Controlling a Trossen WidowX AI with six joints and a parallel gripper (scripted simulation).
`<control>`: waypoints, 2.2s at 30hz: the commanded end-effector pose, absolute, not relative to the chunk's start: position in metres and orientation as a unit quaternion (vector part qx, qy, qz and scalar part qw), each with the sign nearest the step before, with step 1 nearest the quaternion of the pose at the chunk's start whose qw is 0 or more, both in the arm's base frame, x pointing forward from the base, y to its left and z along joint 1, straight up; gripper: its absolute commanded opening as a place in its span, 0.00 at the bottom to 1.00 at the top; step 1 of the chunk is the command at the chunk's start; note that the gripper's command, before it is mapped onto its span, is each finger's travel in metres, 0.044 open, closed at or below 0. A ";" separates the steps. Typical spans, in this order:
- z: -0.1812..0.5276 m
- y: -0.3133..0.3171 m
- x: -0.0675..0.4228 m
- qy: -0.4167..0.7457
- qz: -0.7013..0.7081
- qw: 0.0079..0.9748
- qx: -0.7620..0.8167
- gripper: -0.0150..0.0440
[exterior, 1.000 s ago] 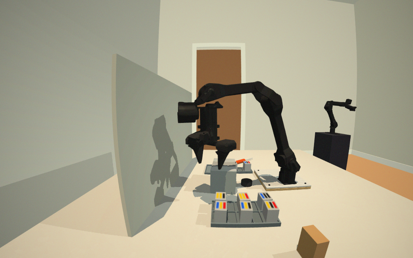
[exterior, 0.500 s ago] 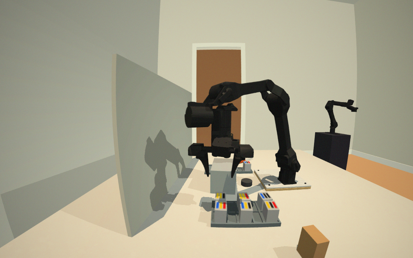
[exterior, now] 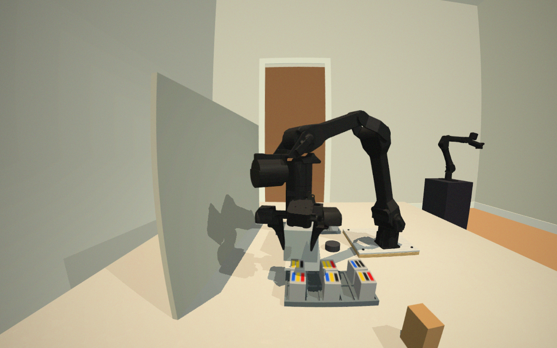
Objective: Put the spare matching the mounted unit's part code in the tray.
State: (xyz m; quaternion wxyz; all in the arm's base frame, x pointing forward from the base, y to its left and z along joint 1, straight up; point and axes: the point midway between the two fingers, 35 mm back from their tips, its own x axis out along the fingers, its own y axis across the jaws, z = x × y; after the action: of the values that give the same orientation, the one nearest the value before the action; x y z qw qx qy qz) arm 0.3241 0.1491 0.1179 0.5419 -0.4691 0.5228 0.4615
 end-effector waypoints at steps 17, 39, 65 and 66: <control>0.086 0.149 0.326 0.522 0.462 0.541 -0.470 0.76; 0.050 0.148 0.325 0.522 0.462 0.541 -0.470 0.76; 0.044 0.147 0.324 0.522 0.461 0.542 -0.469 0.47; 0.044 0.147 0.324 0.522 0.461 0.542 -0.469 0.46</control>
State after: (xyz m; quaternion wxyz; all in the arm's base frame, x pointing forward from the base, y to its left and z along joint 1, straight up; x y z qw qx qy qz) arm 0.3242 0.1473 0.0438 0.5422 -0.4692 0.5225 0.4614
